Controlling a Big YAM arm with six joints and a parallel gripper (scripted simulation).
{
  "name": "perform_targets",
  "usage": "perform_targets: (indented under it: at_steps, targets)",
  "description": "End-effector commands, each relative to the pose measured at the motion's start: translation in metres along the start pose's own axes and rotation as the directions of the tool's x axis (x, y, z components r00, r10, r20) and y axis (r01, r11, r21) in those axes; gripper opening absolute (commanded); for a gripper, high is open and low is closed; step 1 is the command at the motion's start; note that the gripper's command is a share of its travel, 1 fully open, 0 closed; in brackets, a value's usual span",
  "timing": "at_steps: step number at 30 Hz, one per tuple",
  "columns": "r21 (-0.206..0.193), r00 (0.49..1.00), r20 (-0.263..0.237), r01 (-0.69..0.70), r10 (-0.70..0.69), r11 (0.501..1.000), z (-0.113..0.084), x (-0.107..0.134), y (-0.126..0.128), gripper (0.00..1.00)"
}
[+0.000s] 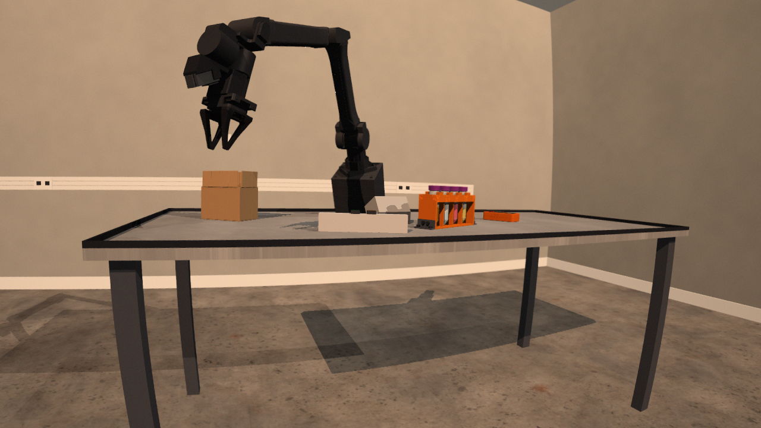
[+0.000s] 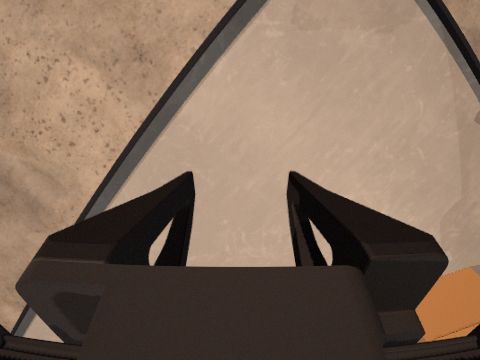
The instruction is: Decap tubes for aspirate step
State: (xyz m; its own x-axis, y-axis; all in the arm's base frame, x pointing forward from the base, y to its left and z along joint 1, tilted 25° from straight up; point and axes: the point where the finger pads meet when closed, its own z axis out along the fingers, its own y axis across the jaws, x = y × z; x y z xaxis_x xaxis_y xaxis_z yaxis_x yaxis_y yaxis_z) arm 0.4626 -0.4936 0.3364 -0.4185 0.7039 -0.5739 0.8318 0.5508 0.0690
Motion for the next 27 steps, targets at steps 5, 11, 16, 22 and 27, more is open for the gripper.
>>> perform_targets:
  at_steps: [5, 11, 16, 22, 27]
  targets:
    - [-0.019, 0.998, 0.055, 0.026, -0.025, 0.999, -0.030, 0.007, 0.032, 0.49]
    - [-0.032, 0.989, 0.012, 0.147, -0.146, 0.989, -0.030, 0.024, 0.042, 0.49]
    - [-0.032, 0.985, 0.034, 0.173, -0.172, 0.984, -0.031, 0.028, 0.053, 0.49]
    - [-0.035, 0.988, 0.039, 0.150, -0.148, 0.988, -0.034, 0.039, 0.069, 0.49]
    - [-0.055, 0.954, -0.009, 0.298, -0.299, 0.953, -0.033, 0.064, 0.081, 0.49]
